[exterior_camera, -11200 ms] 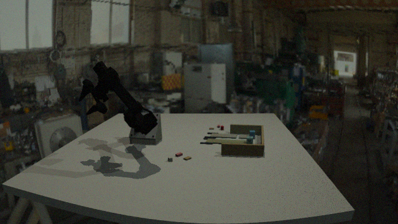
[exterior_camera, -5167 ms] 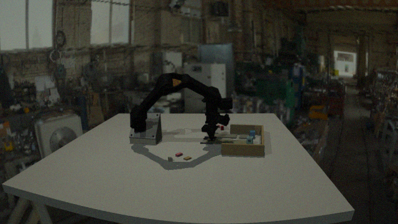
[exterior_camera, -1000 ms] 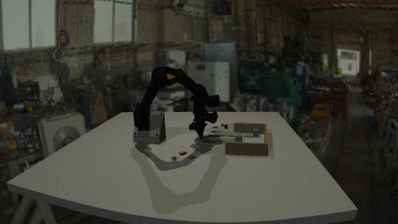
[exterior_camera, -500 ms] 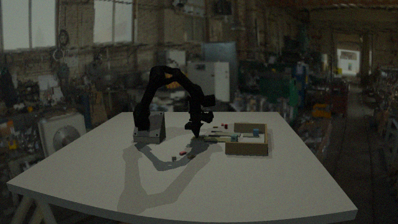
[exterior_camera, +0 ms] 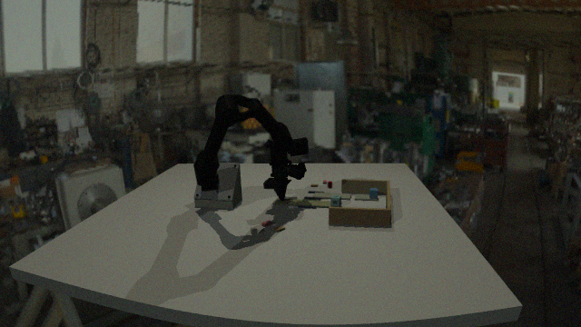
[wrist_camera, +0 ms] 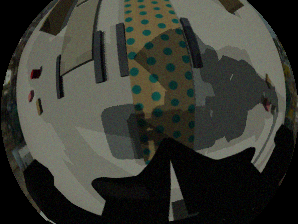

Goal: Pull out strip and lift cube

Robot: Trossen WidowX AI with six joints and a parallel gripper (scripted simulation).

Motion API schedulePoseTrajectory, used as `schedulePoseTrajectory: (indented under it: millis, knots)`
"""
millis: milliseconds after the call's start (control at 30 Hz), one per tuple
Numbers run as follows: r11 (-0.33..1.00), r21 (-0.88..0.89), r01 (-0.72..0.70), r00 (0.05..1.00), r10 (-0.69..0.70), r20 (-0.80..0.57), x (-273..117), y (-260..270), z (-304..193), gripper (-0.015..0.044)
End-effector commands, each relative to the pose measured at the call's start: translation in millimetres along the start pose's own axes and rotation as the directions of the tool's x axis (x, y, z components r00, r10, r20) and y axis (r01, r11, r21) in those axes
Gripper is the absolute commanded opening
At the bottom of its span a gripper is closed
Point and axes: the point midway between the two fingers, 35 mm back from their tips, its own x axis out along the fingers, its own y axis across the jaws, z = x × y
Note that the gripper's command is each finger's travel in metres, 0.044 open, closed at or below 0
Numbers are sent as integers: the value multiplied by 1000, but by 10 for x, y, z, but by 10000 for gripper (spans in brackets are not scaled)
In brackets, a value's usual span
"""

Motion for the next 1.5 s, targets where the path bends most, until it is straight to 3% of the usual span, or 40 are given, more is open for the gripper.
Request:
schedulePoseTrajectory:
  millis: [0,1467]
  knots:
    - [1000,-12,6,999,-6,-32,62,-15,-160,0]
    - [1000,-14,5,999,-6,-34,50,-21,-550,0]
